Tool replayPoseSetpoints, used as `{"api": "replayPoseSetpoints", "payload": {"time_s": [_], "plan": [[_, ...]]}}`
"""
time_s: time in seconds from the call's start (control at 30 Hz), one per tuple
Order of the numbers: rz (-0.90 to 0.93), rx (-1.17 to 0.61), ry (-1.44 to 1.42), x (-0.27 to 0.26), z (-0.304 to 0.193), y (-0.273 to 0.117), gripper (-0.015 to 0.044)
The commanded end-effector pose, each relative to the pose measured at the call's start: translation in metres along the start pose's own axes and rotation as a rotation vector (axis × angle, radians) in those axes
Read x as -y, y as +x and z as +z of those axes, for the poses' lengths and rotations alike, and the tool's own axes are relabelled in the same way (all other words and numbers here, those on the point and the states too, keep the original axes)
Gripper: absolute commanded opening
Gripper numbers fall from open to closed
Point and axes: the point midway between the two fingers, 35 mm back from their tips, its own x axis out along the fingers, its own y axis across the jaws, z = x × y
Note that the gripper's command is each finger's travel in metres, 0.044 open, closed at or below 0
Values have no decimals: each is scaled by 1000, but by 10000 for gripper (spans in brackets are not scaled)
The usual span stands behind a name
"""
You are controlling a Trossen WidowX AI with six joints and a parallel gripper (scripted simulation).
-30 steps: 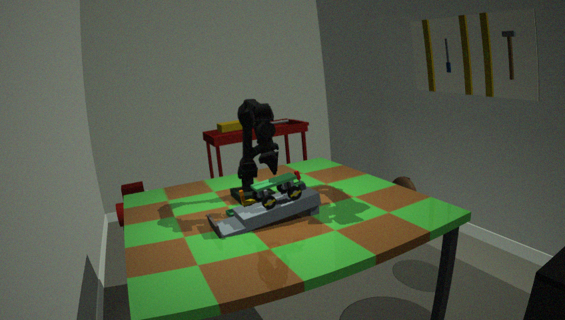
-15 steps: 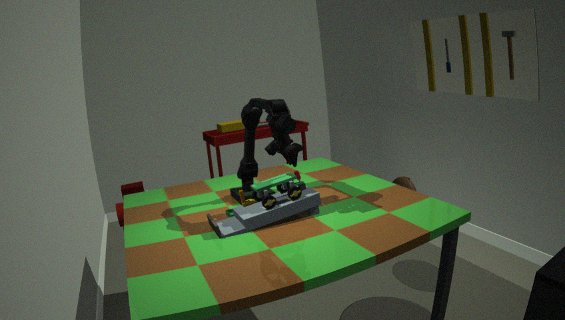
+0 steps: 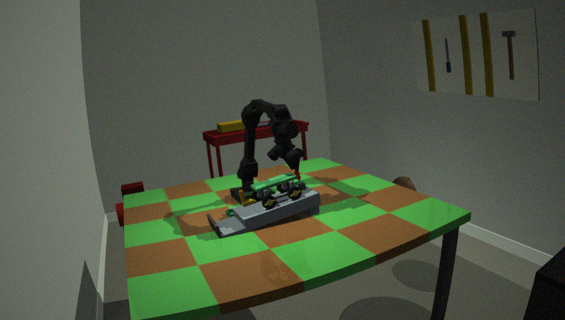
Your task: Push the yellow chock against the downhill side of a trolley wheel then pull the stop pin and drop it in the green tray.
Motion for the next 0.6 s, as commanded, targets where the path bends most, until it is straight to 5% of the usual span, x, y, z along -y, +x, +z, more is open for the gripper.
{"api": "replayPoseSetpoints", "payload": {"time_s": [0.0, 0.57], "plan": [[3, -6, 2, 0, -2, 4, 190], [4, -7, 2, 0, -1, 27, 190]]}}
